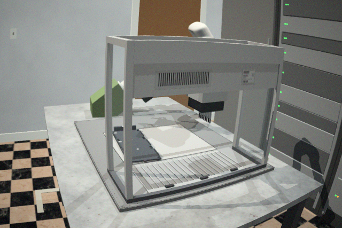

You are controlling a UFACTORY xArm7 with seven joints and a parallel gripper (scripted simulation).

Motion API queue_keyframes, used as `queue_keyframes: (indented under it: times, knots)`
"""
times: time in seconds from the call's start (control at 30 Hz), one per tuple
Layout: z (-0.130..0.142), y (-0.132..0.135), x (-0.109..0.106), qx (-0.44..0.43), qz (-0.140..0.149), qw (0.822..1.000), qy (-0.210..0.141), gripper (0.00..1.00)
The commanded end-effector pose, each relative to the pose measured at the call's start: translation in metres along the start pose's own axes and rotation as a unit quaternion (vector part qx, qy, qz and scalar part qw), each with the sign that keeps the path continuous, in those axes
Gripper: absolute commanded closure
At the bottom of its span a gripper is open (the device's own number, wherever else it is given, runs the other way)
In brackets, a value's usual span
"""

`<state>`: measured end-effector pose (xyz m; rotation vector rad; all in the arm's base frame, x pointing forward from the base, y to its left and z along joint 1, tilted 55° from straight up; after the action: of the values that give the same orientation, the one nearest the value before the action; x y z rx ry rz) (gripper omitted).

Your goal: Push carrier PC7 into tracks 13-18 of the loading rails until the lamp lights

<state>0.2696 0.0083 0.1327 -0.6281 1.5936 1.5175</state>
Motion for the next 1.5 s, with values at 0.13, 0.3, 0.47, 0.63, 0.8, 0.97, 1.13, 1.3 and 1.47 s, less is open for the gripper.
queue_keyframes:
  times: [0.13, 0.3, 0.47, 0.63, 0.8, 0.97, 1.13, 1.3, 1.47]
  knots:
    - [0.008, -0.012, -0.008, -0.110, 0.001, 0.993, -0.040, 0.00]
    - [0.009, -0.016, -0.010, -0.188, -0.004, 0.980, -0.065, 0.00]
    - [0.013, -0.023, -0.014, -0.260, -0.012, 0.962, -0.087, 0.00]
    - [0.014, -0.027, -0.016, -0.302, -0.019, 0.948, -0.100, 0.00]
    - [0.017, -0.034, -0.019, -0.375, -0.035, 0.918, -0.121, 0.00]
    - [0.020, -0.042, -0.023, -0.444, -0.054, 0.884, -0.138, 0.00]
    - [0.022, -0.050, -0.027, -0.507, -0.076, 0.845, -0.152, 0.00]
    - [0.024, -0.058, -0.031, -0.545, -0.091, 0.818, -0.159, 0.00]
    - [0.025, -0.066, -0.035, -0.606, -0.118, 0.769, -0.168, 0.00]
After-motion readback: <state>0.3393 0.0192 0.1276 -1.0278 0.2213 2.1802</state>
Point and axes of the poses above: the point where the finger pads meet when closed, its own x axis out along the fingers, its own y axis across the jaws, z = x × y, the point moved 6 cm from there along -x, back along the fingers
